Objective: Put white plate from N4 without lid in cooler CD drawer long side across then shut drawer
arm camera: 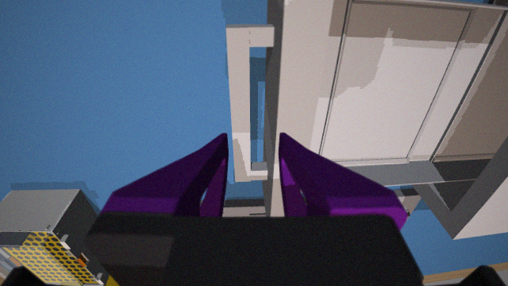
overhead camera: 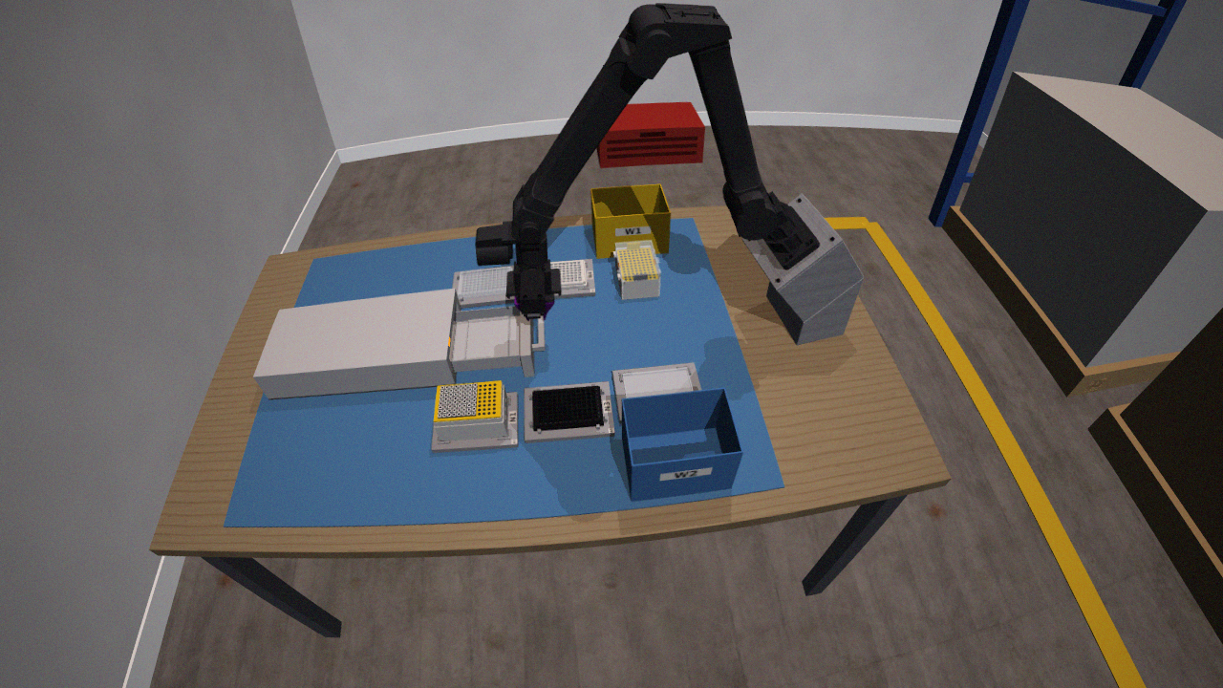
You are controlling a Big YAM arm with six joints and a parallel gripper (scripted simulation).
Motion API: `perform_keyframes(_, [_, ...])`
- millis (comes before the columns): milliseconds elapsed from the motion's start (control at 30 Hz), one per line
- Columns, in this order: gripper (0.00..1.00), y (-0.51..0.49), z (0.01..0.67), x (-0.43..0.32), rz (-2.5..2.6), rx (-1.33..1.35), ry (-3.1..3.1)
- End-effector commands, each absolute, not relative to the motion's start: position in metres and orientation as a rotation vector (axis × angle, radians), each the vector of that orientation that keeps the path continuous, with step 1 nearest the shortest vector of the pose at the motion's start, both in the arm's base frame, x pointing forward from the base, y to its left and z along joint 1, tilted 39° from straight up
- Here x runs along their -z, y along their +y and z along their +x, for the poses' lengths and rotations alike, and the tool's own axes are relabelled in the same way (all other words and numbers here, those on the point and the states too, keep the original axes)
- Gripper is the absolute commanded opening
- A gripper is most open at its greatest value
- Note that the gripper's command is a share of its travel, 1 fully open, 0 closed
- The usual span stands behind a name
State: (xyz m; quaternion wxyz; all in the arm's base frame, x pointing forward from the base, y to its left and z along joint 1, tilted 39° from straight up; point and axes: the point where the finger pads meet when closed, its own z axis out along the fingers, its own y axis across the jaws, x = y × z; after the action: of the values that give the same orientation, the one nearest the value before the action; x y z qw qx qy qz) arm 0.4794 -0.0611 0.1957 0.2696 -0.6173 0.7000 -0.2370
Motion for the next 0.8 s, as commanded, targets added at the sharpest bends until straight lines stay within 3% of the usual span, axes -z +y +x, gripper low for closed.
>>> perform_keyframes(0, [0.3, -0.0532, 0.4911, -0.1564, -1.695, 0.581, 1.914])
perform_keyframes(767, [0.3, -0.053, 0.4931, -0.1537, -1.697, 0.581, 1.913])
